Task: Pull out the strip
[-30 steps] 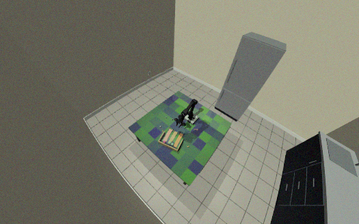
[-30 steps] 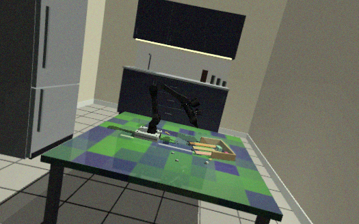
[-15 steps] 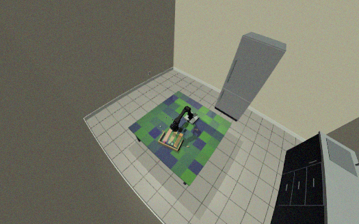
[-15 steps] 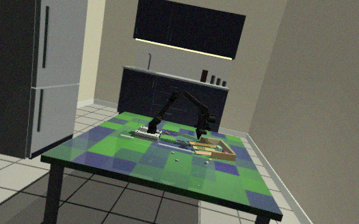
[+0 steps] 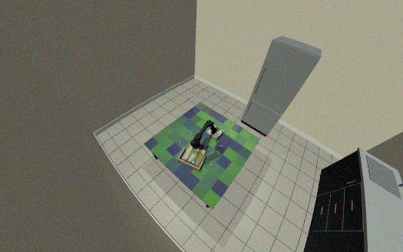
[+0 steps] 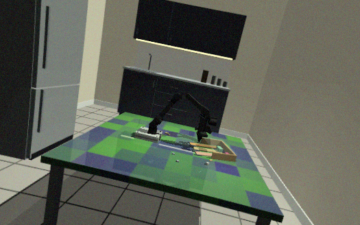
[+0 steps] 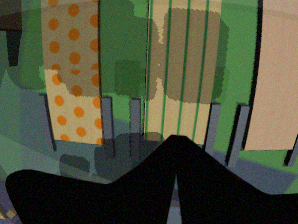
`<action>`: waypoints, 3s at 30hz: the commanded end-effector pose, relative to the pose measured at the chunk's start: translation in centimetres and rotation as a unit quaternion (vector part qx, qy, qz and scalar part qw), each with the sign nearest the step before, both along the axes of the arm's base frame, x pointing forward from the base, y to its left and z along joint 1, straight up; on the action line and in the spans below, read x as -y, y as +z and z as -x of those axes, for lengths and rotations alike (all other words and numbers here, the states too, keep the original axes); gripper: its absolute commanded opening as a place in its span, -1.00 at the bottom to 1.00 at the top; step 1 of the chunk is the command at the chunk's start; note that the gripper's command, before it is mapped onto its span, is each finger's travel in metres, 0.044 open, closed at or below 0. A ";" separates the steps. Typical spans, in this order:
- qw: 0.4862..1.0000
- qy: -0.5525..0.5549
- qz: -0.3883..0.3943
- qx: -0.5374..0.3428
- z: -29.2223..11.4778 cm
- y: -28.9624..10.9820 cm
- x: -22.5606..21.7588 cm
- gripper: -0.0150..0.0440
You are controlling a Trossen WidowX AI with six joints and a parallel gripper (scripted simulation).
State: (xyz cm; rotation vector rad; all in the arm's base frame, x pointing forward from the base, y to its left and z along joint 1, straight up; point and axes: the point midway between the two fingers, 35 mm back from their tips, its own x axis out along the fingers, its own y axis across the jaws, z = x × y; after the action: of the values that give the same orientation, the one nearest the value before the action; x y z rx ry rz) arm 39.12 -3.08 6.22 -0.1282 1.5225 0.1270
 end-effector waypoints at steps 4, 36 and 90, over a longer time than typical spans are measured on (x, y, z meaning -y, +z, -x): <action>1.000 0.002 0.000 -0.006 0.1 -1.4 0.0 -0.49; 1.000 0.002 0.000 -0.006 0.1 -5.7 0.3 -0.49; 1.000 0.002 0.000 -0.006 0.0 -6.1 0.3 -0.49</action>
State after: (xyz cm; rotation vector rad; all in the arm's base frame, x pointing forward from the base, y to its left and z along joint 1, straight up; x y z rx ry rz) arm 39.08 -3.36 0.36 -0.1275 1.5322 0.1282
